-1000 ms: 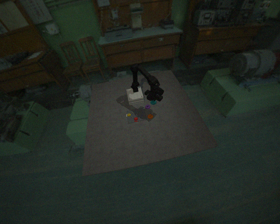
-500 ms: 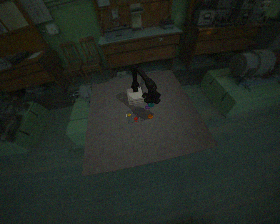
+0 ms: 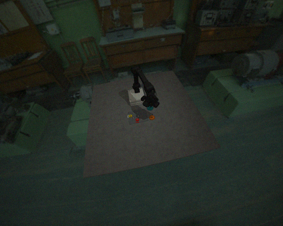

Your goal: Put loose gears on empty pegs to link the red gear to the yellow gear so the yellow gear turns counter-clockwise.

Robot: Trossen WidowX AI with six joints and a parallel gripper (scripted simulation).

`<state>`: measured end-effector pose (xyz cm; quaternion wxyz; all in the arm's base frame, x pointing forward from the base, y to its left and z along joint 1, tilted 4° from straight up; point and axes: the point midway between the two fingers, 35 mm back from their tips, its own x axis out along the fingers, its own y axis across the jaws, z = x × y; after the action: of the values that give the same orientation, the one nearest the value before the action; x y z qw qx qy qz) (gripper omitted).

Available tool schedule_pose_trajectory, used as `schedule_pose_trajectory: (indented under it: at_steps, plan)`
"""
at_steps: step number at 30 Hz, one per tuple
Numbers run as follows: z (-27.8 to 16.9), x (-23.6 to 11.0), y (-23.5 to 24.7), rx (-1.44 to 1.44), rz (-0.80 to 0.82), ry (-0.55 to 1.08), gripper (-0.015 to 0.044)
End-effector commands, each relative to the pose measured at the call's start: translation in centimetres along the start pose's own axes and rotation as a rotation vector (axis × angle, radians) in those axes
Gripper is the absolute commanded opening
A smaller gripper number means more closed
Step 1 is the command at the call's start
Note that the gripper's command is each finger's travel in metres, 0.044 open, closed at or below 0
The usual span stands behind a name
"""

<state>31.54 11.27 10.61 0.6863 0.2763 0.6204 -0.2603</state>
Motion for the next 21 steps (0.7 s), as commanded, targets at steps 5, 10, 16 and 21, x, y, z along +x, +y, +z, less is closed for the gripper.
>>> schedule_pose_trajectory:
  at_steps: [5, 10, 16, 21]
  plan:
    - [1.7, 0.6, -0.7, -0.001, 0.000, 0.002, 0.0000]
    - [2.8, 1.0, -1.2, -0.002, 0.000, 0.002, 0.0000]
    - [4.1, 1.5, -1.9, -0.002, -0.001, 0.001, 0.0000]
    - [5.2, 1.8, -2.6, -0.002, -0.002, 0.000, 0.0000]
